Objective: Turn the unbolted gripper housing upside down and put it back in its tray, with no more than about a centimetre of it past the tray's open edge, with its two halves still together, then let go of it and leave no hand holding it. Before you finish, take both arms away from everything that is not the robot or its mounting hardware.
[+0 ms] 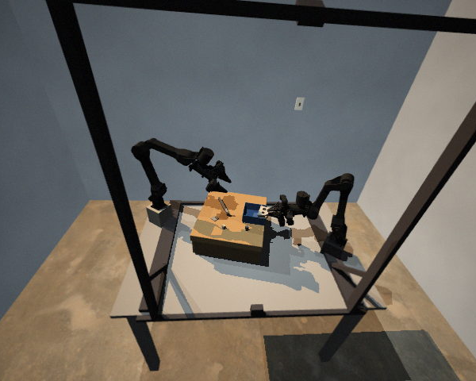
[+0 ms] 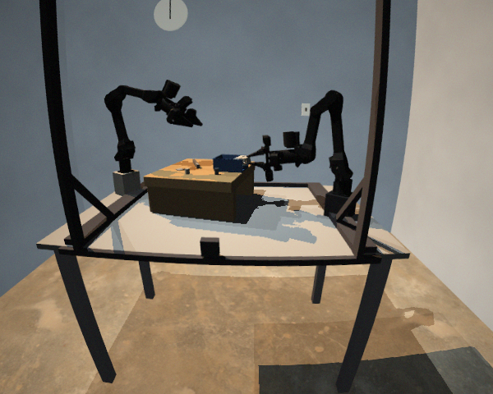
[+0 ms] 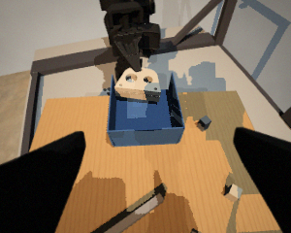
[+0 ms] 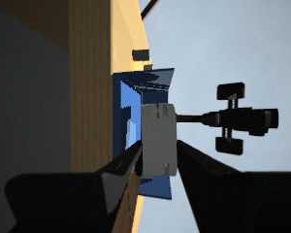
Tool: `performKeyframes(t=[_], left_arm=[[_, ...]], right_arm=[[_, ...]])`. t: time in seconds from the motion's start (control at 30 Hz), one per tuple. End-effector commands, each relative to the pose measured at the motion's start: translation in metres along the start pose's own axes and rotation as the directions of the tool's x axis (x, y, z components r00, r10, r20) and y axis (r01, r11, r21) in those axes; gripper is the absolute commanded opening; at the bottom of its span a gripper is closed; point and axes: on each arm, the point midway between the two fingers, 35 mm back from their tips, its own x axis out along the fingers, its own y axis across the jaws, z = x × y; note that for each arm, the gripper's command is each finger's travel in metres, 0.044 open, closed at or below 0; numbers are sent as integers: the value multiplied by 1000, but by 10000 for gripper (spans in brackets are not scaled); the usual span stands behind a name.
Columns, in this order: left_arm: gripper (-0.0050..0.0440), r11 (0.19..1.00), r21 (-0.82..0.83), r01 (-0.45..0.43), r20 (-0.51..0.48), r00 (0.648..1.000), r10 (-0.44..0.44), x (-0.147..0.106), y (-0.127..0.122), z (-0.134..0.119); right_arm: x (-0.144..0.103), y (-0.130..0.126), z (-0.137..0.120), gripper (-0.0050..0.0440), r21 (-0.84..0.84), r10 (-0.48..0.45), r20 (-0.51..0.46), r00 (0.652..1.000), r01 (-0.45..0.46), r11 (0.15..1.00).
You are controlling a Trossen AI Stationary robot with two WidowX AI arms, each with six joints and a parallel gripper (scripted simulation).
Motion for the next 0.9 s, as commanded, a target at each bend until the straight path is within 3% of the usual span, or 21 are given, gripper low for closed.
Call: performKeyframes(t=[0.0, 0.87], left_arm=[[435, 1000, 5, 2, 24, 1000, -3, -5, 0, 7], [435, 1000, 5, 2, 24, 1000, -3, -5, 0, 7]], right_arm=[[1, 0, 0, 113, 0, -8, 3, 1000, 8, 1000], [1, 7, 0, 123, 0, -7, 3, 1000, 7, 1000]])
